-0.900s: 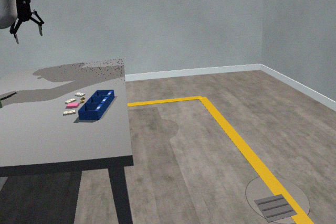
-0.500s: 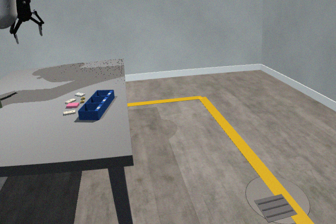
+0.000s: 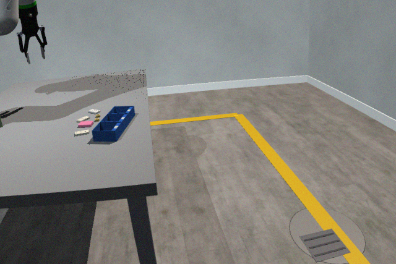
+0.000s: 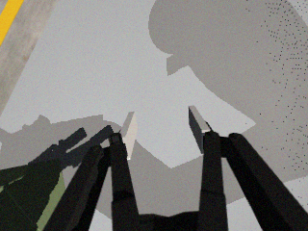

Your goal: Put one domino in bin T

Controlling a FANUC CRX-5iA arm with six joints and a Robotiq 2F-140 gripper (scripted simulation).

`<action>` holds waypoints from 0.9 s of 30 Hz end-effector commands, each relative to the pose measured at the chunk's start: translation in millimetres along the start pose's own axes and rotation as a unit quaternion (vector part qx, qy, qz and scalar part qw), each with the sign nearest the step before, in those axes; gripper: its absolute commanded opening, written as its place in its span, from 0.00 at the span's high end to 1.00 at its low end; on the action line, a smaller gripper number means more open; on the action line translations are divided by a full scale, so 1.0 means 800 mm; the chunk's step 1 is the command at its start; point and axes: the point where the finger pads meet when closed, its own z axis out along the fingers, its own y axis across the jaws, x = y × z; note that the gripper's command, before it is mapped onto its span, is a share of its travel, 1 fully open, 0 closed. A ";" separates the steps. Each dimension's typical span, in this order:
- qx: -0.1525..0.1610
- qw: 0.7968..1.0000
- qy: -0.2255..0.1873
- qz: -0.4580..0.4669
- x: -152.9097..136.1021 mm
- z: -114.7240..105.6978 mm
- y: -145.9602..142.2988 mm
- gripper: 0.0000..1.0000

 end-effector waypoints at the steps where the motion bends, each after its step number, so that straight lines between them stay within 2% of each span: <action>1: -0.012 1.000 0.000 0.001 -0.008 0.025 0.003 0.95; 3: -0.016 1.000 -0.005 0.025 -0.017 0.021 0.004 0.95; 5: -0.006 0.997 -0.012 0.073 -0.030 0.013 0.019 0.95; 9: -0.005 0.997 -0.013 0.079 -0.039 0.008 0.028 0.95; 12: -0.014 0.988 -0.025 0.152 -0.063 0.000 0.046 0.95; 15: -0.014 0.987 -0.026 0.158 -0.075 -0.004 0.054 0.95; 18: -0.023 0.972 -0.038 0.230 -0.101 -0.012 0.069 0.95; 21: -0.024 0.971 -0.039 0.236 -0.114 -0.016 0.077 0.95; 22: -0.027 0.964 -0.043 0.260 -0.123 -0.019 0.081 0.95; 24: -0.027 0.964 -0.043 0.260 -0.123 -0.019 0.081 0.95; 27: -0.034 0.948 -0.052 0.314 -0.150 -0.028 0.094 0.95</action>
